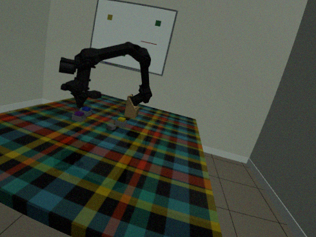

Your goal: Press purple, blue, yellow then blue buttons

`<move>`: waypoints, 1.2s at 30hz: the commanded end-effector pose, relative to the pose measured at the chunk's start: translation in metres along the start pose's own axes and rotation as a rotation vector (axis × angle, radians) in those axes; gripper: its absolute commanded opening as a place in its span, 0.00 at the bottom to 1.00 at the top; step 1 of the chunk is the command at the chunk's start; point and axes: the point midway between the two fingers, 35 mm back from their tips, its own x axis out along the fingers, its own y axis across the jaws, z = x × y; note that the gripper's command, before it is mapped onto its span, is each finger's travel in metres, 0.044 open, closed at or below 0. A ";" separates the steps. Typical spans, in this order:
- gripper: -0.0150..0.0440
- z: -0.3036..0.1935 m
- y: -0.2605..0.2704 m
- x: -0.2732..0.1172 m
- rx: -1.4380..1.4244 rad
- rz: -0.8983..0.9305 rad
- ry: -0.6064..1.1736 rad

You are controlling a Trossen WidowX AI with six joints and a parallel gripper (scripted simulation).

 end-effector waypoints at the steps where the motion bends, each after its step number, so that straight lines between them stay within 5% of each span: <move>1: 0.29 -0.002 0.002 0.009 0.008 0.011 0.006; 36: 0.29 -0.003 0.003 0.032 0.008 0.012 0.006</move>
